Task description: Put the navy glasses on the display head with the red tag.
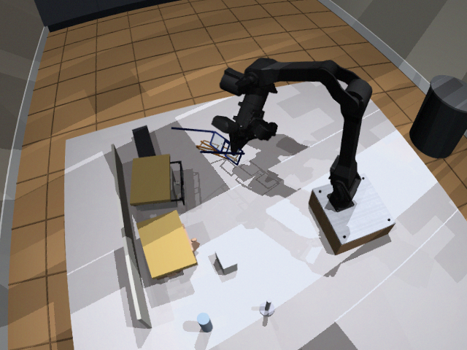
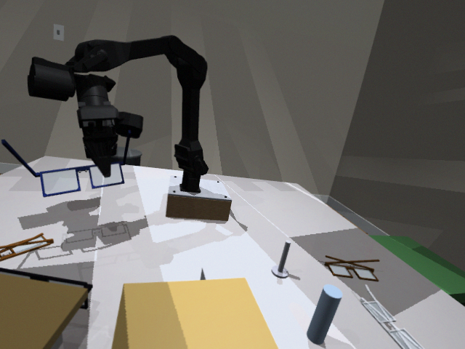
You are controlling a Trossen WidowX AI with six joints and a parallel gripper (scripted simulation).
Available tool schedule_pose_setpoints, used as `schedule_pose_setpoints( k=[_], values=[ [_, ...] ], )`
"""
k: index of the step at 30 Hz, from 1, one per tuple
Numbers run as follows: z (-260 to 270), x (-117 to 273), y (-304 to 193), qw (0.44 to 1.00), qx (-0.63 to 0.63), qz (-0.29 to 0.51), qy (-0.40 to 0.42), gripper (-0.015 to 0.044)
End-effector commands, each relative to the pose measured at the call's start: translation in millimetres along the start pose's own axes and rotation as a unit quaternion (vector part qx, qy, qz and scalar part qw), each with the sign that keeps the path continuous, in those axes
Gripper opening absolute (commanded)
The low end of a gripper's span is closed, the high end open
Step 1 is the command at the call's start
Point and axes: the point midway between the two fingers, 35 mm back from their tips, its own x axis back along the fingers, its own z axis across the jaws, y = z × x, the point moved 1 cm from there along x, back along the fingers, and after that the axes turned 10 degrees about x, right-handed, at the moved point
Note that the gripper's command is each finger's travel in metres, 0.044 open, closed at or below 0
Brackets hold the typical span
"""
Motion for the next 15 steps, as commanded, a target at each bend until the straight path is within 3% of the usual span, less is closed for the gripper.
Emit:
schedule_pose_setpoints(
  k=[1,15],
  values=[
    [-8.5,-14.2,11.9,0.999,-0.018,-0.014,0.028,0.0],
    [-30.5,-54.6,54.5,0.99,-0.063,-0.039,0.123,0.0]
  ],
)
